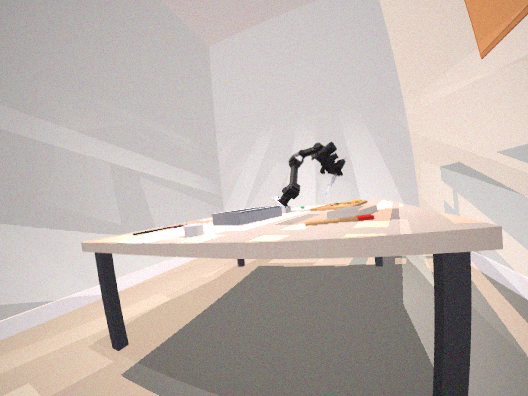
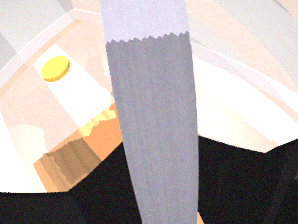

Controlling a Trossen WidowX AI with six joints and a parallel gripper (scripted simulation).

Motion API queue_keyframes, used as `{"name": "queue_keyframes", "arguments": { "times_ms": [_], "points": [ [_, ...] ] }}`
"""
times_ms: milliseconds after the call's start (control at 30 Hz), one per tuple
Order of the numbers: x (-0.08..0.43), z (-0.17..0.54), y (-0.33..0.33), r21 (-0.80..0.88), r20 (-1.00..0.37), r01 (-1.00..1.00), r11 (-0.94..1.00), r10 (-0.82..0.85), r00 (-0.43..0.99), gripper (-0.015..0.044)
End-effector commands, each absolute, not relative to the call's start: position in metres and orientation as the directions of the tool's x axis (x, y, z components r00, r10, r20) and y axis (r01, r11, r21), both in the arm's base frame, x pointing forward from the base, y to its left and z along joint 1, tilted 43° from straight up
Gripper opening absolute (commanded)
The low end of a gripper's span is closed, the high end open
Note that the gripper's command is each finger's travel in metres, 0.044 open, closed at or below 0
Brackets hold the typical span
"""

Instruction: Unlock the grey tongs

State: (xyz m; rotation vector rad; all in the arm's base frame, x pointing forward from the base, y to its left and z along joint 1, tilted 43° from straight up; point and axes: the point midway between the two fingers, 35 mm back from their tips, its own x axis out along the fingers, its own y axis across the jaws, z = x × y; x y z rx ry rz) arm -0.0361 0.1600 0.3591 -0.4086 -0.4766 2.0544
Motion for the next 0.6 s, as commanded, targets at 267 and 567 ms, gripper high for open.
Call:
{"name": "queue_keyframes", "arguments": {
  "times_ms": [267,567],
  "points": [
    [-0.0378,0.3577,0.1633,-0.442,-0.155,-0.742,-0.504,0.857,-0.491,-0.0150],
    [-0.0384,0.3530,0.1682,-0.367,-0.250,-0.758,-0.538,0.843,-0.477,-0.0150]
  ]
}}
